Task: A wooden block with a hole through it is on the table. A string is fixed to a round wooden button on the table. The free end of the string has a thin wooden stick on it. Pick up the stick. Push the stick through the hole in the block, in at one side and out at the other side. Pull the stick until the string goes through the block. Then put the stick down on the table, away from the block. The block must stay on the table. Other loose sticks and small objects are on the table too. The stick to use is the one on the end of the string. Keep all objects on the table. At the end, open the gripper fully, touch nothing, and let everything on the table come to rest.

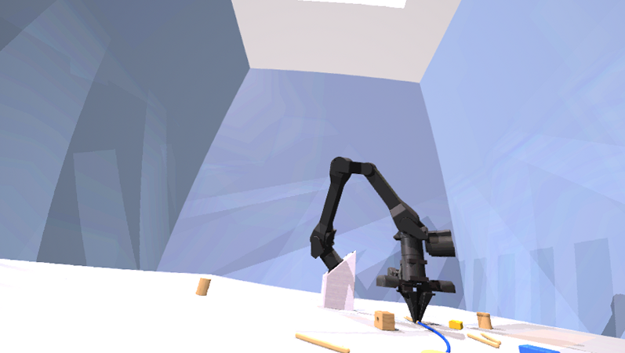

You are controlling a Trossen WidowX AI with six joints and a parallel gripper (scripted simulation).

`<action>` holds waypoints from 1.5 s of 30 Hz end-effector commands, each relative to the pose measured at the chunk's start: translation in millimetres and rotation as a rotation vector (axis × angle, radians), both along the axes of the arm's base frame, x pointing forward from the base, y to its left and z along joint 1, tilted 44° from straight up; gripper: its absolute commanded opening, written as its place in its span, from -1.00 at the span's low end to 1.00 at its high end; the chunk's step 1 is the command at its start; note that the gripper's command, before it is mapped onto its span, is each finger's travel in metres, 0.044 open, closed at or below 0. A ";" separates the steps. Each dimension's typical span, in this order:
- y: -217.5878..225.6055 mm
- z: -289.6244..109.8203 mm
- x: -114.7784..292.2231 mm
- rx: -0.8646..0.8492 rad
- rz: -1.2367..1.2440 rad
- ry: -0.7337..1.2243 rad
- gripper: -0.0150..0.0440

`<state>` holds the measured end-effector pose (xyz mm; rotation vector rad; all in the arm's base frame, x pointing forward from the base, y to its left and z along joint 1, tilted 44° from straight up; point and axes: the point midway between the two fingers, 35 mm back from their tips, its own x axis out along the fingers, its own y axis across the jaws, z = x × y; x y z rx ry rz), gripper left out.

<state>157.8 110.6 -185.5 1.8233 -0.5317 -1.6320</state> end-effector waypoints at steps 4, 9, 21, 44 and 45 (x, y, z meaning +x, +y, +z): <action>6.5 5.3 -0.3 0.004 -0.003 -0.002 -0.49; 11.1 9.6 -1.0 0.005 -0.003 -0.001 -0.49; 21.7 20.5 -3.2 0.005 -0.003 -0.001 -0.49; 40.3 42.3 -9.1 0.005 -0.003 0.000 -0.49; 35.8 39.9 -9.2 -0.005 0.002 0.003 -0.49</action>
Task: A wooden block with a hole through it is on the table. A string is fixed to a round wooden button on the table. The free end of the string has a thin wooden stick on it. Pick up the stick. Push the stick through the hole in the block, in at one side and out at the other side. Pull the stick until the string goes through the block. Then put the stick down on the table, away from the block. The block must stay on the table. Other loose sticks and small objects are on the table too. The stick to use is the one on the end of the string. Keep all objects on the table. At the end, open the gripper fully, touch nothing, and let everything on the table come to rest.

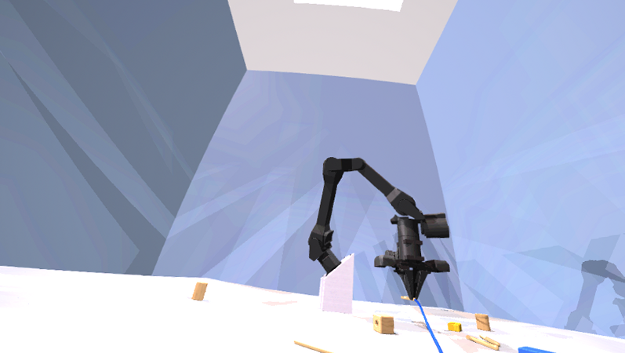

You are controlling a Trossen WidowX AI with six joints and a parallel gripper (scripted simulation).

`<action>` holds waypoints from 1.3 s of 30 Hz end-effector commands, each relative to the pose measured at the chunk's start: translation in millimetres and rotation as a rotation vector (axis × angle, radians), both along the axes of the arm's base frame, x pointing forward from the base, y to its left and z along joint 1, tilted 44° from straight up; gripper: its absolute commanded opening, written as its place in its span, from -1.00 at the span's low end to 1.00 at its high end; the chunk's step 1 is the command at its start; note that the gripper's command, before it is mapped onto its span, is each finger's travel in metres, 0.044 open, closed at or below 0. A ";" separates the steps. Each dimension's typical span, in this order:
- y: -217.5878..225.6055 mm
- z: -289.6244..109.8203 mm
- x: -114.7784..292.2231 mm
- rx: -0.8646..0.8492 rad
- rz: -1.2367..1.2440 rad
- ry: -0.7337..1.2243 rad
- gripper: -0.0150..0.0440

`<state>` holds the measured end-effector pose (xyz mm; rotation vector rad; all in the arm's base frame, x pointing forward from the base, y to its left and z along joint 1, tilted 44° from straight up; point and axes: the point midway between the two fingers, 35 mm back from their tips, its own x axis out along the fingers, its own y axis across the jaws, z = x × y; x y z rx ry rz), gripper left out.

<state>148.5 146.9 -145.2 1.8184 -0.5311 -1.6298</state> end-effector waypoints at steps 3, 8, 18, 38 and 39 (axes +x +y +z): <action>1.3 0.8 1.7 -0.002 -0.006 0.006 -0.49; 5.0 3.6 5.0 -0.005 -0.017 0.017 -0.49; 12.1 9.7 11.7 -0.010 -0.039 0.040 -0.49; 25.5 25.4 26.7 -0.012 -0.096 0.084 -0.49; 26.0 26.2 27.4 -0.013 -0.098 0.086 -0.49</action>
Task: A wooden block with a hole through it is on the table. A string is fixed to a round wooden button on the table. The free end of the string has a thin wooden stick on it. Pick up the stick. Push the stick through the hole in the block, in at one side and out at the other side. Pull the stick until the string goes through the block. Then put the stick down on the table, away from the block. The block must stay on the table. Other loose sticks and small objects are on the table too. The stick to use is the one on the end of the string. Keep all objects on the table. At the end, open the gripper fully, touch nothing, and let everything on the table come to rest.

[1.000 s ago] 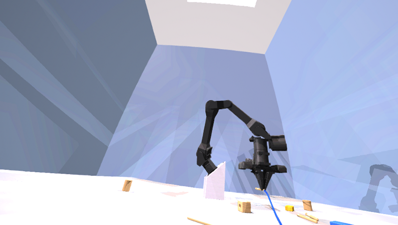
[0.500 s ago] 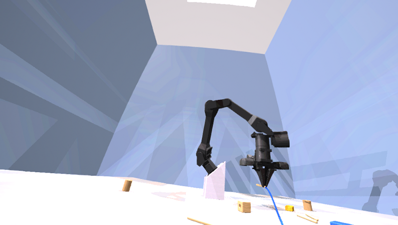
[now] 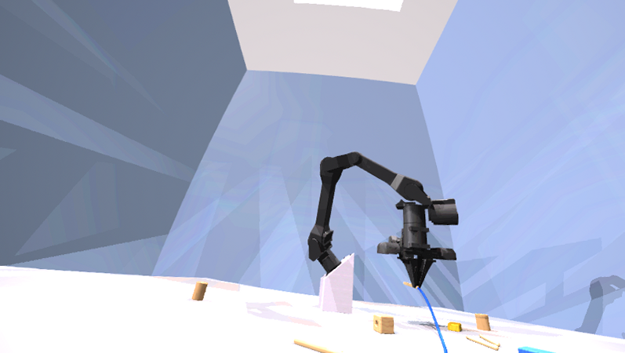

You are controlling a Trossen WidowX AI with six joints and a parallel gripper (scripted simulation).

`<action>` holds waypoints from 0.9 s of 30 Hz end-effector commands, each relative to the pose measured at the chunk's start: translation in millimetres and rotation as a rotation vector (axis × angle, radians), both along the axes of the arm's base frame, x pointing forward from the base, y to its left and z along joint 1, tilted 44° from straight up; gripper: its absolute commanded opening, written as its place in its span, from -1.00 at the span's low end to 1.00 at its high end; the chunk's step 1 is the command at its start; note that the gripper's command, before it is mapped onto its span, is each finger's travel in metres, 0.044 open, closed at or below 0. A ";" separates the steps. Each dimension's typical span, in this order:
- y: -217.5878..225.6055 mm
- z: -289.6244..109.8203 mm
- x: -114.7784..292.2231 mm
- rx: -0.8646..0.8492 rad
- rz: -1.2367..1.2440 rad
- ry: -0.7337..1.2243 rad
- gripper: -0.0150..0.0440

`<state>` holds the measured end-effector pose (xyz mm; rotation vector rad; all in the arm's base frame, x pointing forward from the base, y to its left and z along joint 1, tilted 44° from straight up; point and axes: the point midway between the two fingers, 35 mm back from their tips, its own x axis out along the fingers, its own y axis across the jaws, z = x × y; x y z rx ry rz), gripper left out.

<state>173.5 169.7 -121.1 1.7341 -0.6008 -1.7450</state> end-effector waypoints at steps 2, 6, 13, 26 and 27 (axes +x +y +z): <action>4.3 3.8 3.8 0.003 -0.009 0.014 -0.49; 6.5 7.1 6.6 0.001 -0.018 0.023 -0.49; 10.0 13.3 11.6 -0.002 -0.032 0.040 -0.49; 15.8 25.5 20.9 -0.006 -0.060 0.071 -0.49; 16.2 26.5 21.6 -0.006 -0.062 0.074 -0.49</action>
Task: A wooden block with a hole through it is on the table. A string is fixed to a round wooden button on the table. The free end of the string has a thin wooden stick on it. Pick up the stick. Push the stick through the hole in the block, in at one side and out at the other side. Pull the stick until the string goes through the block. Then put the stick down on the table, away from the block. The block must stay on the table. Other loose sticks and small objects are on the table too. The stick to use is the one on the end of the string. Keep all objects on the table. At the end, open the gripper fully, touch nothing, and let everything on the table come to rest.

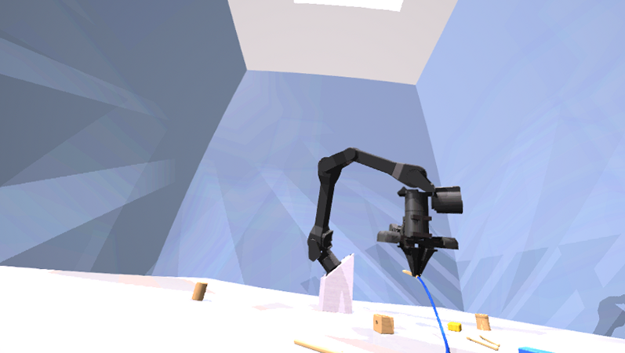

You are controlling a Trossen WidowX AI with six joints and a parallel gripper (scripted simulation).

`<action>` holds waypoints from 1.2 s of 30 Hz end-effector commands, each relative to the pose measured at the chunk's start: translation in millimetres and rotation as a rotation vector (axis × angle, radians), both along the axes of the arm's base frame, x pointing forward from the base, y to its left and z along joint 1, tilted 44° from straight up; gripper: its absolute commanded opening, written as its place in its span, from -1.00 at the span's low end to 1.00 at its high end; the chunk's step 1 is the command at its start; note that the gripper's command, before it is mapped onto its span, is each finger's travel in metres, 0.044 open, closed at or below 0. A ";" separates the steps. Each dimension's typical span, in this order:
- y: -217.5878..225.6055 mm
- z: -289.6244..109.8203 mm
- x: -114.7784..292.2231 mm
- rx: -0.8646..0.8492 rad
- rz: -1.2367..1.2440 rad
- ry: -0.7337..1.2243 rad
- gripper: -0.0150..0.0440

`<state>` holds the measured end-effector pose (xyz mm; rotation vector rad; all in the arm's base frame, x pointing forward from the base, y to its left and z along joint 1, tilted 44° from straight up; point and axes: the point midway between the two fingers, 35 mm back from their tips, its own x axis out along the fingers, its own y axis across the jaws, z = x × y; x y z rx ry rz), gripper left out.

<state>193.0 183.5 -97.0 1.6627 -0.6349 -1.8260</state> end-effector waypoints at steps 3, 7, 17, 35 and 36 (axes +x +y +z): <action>3.5 5.4 4.3 0.003 -0.012 0.017 -0.49; 5.0 9.5 7.2 0.001 -0.020 0.026 -0.49; 8.2 20.2 14.2 -0.001 -0.042 0.051 -0.49; 15.0 30.3 23.4 -0.030 0.038 0.167 -0.49; 16.1 29.4 23.8 -0.039 0.069 0.194 -0.49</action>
